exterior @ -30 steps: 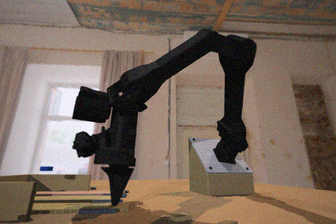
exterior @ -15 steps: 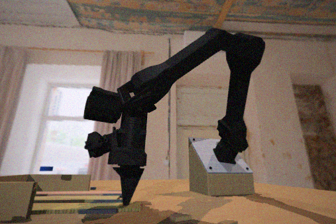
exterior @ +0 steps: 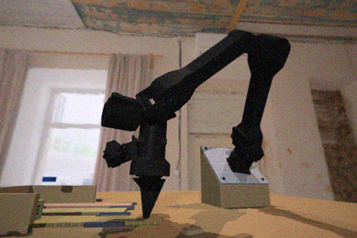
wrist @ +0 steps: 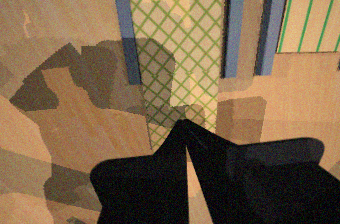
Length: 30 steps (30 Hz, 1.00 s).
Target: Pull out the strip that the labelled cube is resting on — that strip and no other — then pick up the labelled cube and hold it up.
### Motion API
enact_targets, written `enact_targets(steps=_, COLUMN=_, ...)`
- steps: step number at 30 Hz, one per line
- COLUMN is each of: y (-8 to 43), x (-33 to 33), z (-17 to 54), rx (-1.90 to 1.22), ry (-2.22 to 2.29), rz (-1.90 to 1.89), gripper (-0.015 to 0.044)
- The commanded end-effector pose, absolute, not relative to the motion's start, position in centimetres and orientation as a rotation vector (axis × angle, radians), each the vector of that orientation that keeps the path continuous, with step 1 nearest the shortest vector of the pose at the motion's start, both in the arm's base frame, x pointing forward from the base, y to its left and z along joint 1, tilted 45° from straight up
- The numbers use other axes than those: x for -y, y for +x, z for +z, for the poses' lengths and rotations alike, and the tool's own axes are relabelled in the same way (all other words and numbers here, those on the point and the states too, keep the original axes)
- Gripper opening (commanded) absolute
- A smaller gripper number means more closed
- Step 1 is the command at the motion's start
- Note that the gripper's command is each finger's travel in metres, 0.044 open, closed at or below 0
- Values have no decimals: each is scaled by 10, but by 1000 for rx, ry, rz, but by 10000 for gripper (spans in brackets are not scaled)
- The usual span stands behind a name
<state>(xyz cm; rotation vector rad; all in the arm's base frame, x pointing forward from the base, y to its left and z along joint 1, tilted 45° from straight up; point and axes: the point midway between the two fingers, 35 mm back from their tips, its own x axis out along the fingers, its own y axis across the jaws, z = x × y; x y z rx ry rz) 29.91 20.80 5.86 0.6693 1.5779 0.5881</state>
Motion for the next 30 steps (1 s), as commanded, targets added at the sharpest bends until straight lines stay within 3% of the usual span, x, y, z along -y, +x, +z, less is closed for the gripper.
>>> enact_targets(steps=1, y=284, x=-213, z=54, rx=-1607, ry=661, rz=590, gripper=0)
enact_targets(steps=30, y=242, x=-213, z=60, rx=-1609, ry=662, rz=590, gripper=0)
